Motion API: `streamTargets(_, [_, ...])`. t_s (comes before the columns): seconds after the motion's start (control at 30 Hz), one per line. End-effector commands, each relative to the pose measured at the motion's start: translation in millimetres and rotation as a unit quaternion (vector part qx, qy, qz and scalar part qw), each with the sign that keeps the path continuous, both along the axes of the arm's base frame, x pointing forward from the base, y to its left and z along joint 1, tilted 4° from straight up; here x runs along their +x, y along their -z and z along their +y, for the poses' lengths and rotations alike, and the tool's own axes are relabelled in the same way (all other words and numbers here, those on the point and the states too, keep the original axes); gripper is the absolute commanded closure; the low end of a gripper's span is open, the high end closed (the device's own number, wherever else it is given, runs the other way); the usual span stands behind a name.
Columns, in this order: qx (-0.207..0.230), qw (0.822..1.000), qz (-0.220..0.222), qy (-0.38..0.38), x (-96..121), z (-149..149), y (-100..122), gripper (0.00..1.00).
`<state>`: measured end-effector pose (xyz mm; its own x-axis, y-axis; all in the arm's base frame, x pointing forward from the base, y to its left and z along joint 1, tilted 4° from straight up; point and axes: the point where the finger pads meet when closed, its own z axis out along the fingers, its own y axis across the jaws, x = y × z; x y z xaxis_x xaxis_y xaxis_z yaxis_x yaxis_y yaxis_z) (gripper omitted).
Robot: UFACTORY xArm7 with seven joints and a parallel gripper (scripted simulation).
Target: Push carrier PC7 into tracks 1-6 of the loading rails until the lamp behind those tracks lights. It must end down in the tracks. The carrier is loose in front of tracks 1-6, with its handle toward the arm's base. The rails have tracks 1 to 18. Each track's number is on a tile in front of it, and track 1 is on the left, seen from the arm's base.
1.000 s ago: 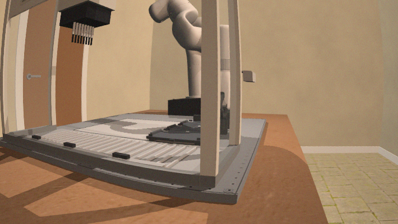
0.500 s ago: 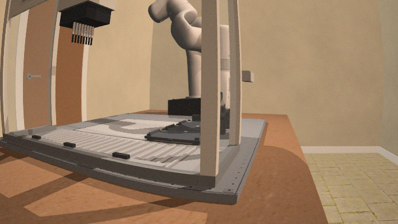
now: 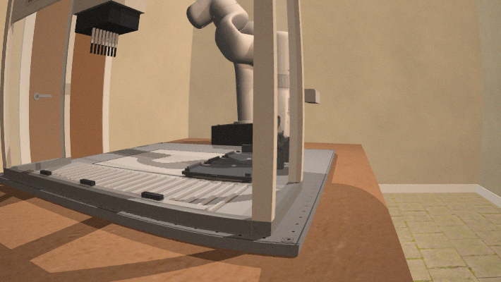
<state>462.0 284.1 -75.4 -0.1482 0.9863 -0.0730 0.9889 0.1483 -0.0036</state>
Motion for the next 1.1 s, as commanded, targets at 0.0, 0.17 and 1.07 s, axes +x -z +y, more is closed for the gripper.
streamTargets(0.0, [0.001, 1.0, -0.002, 0.0, 1, 3, -2, 0.0])
streamTargets(0.17, [0.001, 1.0, -0.002, 0.0, 1, 6, -1, 0.0])
streamTargets(1.07, [0.001, 1.0, -0.002, 0.0, -2, 21, 0, 0.0])
